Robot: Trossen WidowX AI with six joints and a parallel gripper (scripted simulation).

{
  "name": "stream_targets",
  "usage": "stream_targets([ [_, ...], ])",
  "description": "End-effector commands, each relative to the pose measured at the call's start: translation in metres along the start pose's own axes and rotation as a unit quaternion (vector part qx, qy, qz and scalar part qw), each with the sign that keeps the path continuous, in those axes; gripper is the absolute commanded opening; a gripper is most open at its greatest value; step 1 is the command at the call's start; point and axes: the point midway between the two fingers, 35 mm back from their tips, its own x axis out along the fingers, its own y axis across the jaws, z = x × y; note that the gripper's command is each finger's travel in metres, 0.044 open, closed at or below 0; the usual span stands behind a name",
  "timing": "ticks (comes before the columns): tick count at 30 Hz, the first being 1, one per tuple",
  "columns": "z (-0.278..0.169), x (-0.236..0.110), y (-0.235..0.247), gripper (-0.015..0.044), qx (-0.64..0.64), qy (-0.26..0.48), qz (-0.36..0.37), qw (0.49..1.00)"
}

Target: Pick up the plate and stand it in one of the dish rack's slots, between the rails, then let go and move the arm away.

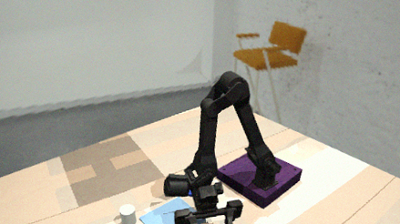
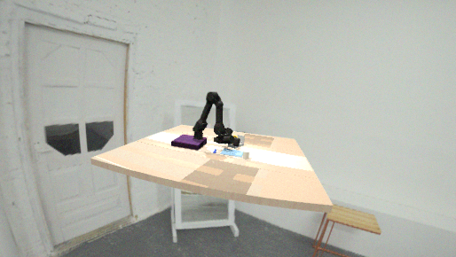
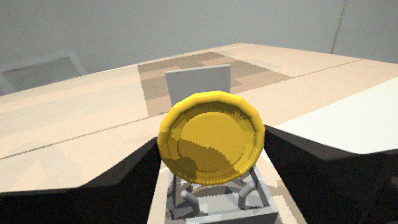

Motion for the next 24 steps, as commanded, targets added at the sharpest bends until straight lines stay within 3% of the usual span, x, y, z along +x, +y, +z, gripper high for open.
stream_targets([
  [1, 0.0002, 0.0, 0.0, 0.0, 0.001, 0.0, 0.0, 1.0],
  [3, 0.0002, 0.0, 0.0, 0.0, 0.001, 0.0, 0.0, 1.0],
  [18, 0.0, 0.0, 0.0, 0.0394, 0.0, 0.0, 0.0, 1.0],
  [24, 0.0, 0.0, 0.0, 0.04, 0.0, 0.0, 0.0, 1.0],
])
